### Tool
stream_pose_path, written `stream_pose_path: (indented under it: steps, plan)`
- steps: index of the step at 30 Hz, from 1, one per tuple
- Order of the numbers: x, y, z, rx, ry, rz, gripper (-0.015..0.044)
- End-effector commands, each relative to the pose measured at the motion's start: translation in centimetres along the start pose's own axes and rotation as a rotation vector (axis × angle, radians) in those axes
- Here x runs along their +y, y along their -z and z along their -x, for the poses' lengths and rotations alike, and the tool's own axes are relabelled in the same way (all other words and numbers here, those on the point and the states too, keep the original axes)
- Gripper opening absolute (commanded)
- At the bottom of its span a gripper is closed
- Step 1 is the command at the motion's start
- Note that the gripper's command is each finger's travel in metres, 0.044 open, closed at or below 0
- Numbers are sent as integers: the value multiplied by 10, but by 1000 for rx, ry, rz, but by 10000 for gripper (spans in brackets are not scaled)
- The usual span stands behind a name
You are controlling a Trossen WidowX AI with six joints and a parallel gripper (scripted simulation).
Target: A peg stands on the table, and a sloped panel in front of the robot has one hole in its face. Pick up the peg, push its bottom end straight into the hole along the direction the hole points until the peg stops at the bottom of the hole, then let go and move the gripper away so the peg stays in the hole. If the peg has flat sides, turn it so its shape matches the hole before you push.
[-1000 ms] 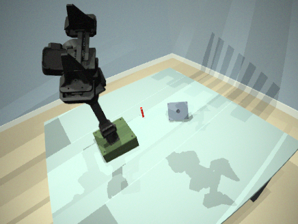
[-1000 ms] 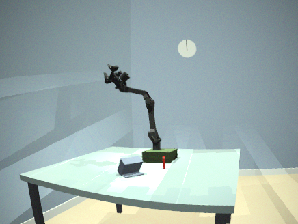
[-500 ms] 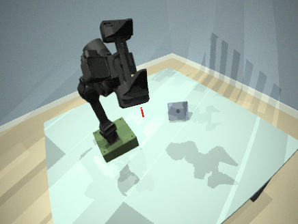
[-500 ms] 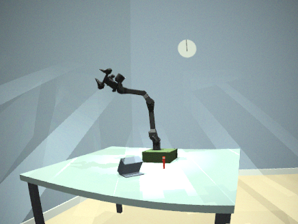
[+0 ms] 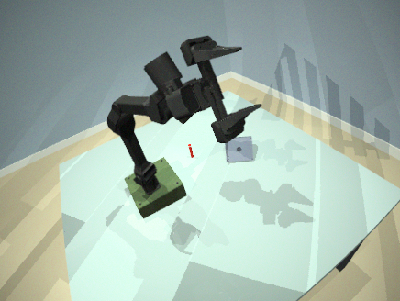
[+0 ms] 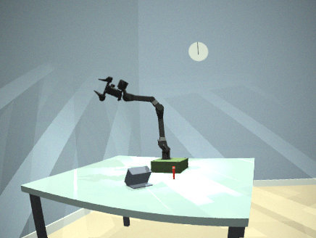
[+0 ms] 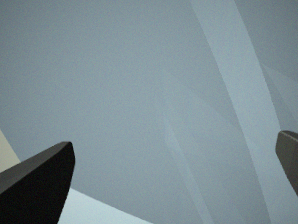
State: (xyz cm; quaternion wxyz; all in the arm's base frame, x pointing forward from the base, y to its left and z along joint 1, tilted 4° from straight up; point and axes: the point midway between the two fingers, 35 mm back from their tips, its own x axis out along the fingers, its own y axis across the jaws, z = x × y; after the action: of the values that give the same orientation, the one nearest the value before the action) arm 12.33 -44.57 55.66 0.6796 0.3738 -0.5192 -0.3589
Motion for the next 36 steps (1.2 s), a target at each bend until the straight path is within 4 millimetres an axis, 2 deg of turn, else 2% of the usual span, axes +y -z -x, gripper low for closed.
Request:
stream_pose_path:
  steps: [1, 6, 13, 26, 36]
  plan:
    - [-13, 28, 2, 63, 46, -55, 440]
    - [-17, 55, 7, 133, 51, -32, 440]
    - [-34, 101, 19, 248, 119, -83, 440]
    - [-65, 192, 56, 461, 297, -217, 440]
    - [-85, 255, 96, 583, 455, -328, 440]
